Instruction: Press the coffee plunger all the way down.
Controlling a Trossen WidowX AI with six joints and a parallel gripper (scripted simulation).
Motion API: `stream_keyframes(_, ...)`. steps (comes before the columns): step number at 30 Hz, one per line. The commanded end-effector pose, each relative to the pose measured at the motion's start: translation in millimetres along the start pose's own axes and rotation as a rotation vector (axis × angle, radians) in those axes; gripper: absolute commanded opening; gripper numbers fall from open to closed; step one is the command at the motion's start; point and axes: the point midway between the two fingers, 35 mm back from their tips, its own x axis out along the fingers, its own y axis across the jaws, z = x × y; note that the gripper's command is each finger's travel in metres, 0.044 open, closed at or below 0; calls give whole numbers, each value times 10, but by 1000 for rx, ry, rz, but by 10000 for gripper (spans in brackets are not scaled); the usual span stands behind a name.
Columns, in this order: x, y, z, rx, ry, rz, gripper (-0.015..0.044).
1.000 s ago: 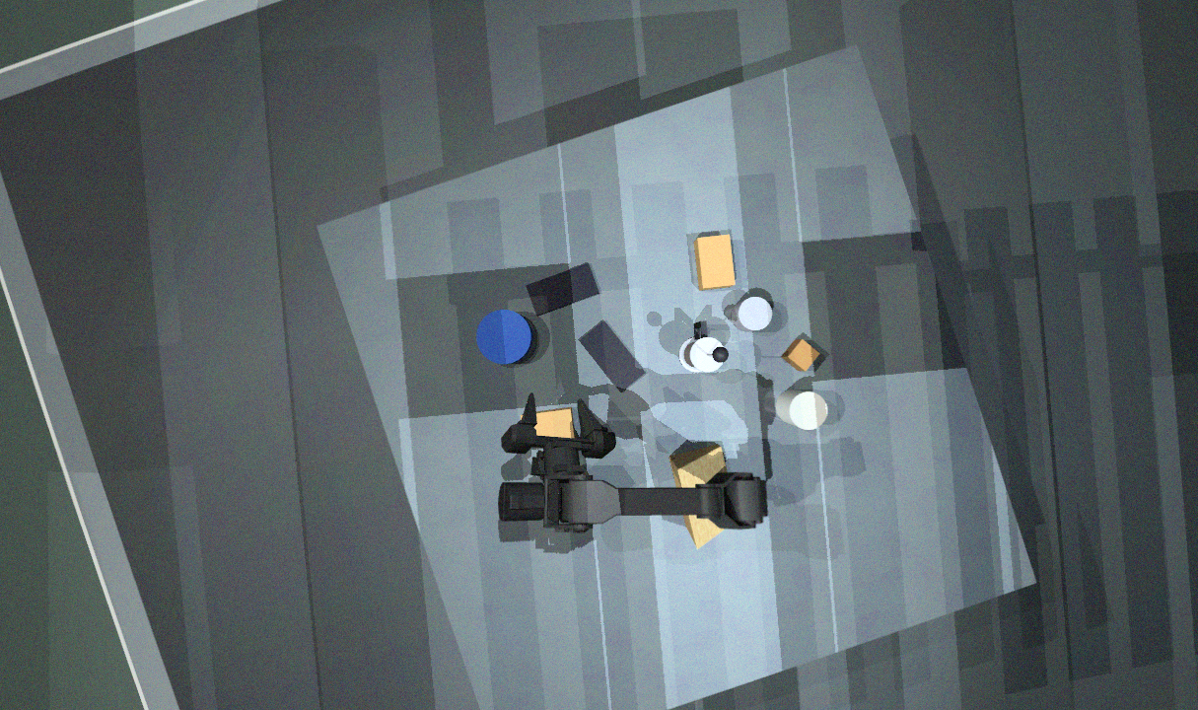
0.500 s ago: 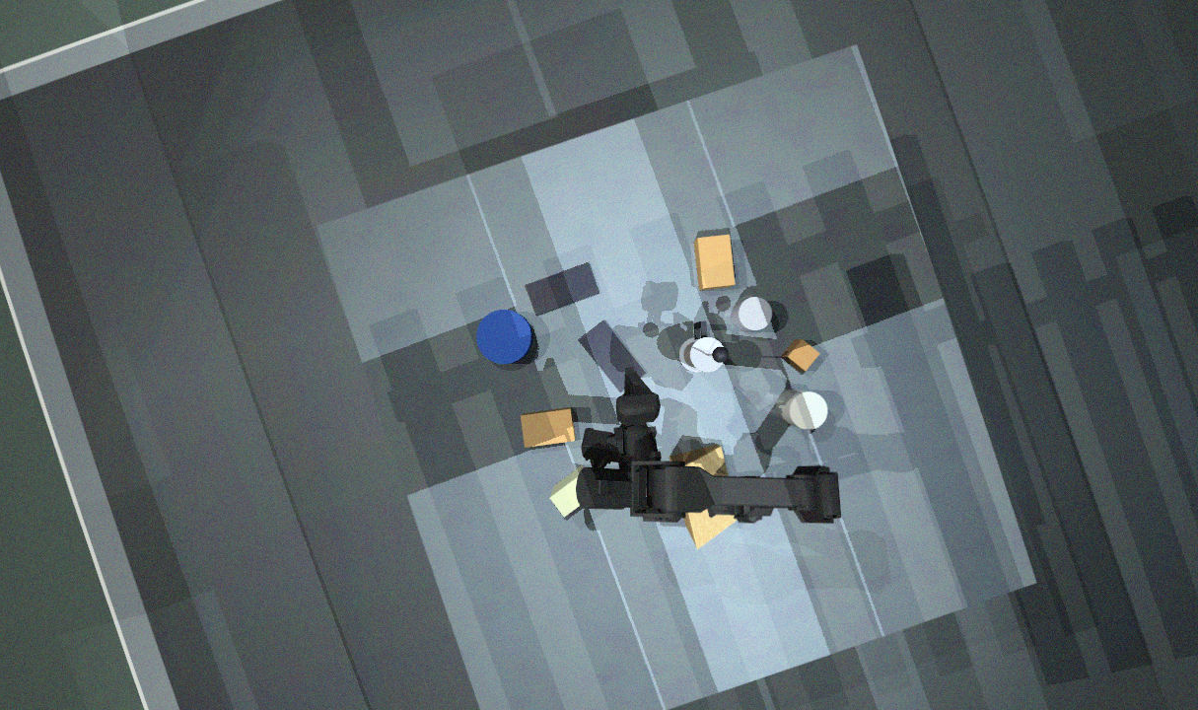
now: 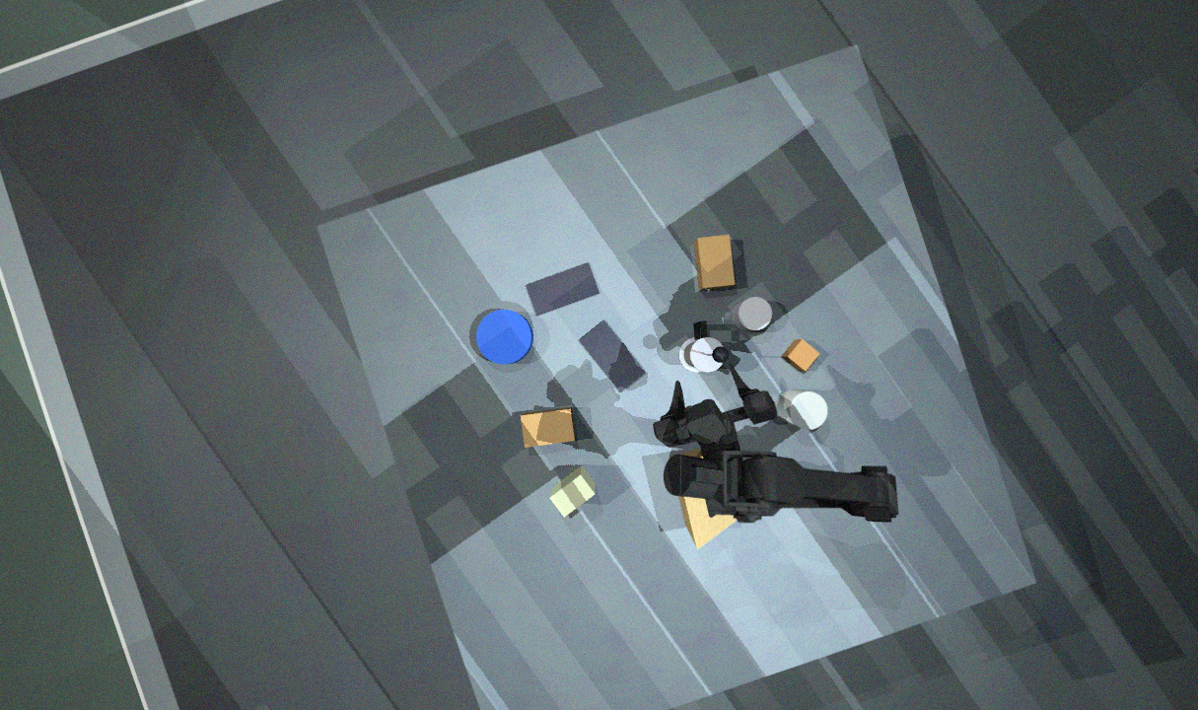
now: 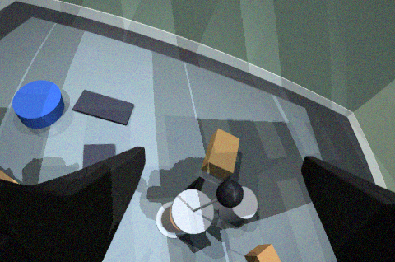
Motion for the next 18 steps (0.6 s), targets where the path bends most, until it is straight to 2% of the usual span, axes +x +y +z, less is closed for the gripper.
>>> stream_keyframes(1,50,-407,-342,434,4,-41,440)
stream_keyframes(12,353,-173,-786,427,1,-30,440)
stream_keyframes(18,370,-174,-798,428,3,-31,440)
